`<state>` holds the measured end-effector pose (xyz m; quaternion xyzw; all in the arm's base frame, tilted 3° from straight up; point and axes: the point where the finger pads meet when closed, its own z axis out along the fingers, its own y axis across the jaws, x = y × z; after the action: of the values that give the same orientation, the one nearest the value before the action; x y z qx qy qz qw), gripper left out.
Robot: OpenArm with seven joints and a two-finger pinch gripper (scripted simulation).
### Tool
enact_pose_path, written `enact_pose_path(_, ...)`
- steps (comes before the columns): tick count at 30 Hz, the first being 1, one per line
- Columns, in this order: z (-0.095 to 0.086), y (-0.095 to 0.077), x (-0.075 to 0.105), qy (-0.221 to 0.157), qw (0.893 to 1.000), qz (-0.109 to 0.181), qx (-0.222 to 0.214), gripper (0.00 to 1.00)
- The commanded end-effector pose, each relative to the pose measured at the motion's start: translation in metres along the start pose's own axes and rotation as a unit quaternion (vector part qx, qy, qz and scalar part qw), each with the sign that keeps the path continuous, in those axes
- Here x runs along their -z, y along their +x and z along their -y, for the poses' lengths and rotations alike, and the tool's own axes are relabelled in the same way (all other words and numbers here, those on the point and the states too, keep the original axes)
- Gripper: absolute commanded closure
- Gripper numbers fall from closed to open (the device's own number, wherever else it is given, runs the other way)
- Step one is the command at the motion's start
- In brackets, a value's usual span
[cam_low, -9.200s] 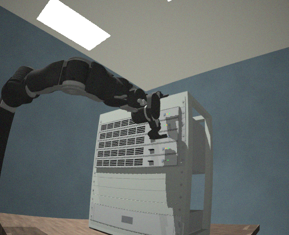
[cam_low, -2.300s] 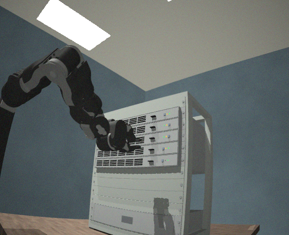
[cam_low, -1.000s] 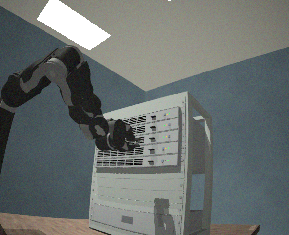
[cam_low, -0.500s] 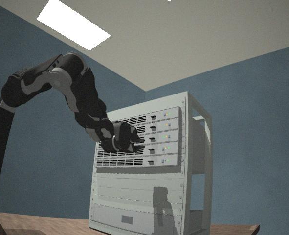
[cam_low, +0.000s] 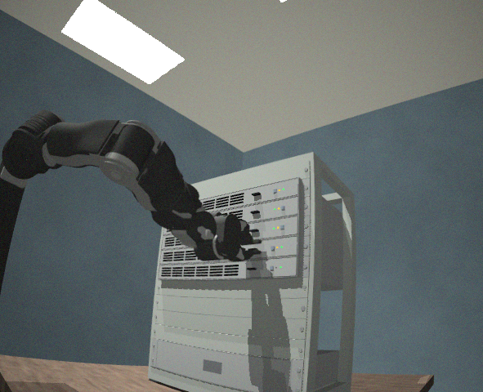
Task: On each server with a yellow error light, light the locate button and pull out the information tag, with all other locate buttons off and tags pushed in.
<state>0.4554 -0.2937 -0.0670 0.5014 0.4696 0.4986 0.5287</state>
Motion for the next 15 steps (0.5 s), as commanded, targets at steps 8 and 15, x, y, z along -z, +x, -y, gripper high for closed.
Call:
enact_pose_path(8,0.0016,0.0022,-0.0039,0.005,1.000,-0.006,0.002,0.90)
enact_pose_path(15,0.0016,0.0022,-0.0039,0.005,1.000,-0.006,0.002,0.90)
